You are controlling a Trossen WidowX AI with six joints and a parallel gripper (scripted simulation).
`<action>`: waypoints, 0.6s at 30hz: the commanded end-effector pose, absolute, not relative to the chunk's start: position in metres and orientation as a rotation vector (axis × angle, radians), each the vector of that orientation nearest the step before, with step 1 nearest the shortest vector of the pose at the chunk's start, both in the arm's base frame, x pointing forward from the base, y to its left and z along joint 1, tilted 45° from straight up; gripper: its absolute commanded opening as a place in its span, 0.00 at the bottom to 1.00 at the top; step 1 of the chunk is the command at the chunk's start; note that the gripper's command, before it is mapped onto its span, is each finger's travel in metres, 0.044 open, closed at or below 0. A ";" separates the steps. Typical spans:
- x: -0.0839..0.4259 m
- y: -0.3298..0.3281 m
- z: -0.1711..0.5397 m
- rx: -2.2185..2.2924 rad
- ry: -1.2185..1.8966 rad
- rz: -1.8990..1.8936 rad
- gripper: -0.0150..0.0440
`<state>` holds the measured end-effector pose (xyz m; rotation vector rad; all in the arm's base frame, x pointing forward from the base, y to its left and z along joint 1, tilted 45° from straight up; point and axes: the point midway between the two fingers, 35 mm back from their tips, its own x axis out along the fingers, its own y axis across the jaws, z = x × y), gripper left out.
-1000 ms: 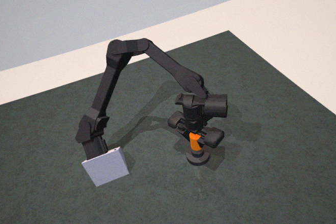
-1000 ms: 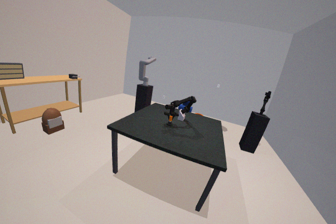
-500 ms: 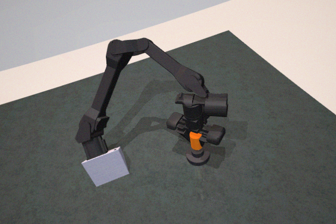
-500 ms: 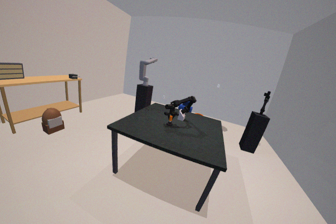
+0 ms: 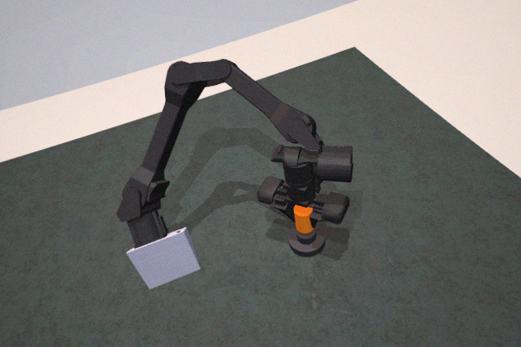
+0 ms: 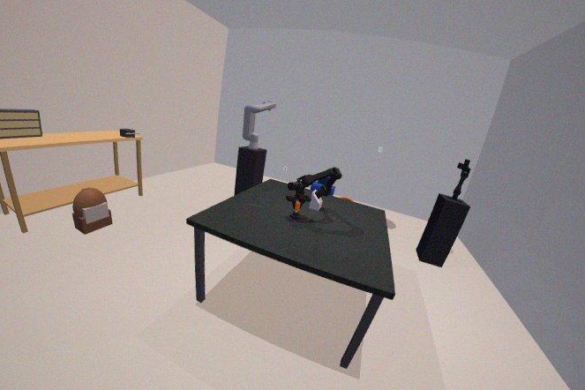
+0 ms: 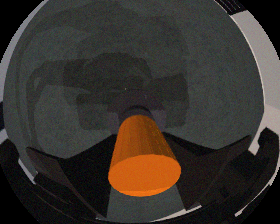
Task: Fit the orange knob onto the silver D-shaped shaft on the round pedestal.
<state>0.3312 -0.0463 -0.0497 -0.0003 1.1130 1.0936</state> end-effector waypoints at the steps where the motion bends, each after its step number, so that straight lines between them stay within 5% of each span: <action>1: 0.332 -0.046 -0.050 -0.006 1.108 1.096 0.25; 18: 0.331 -0.048 -0.049 -0.172 0.989 1.208 0.25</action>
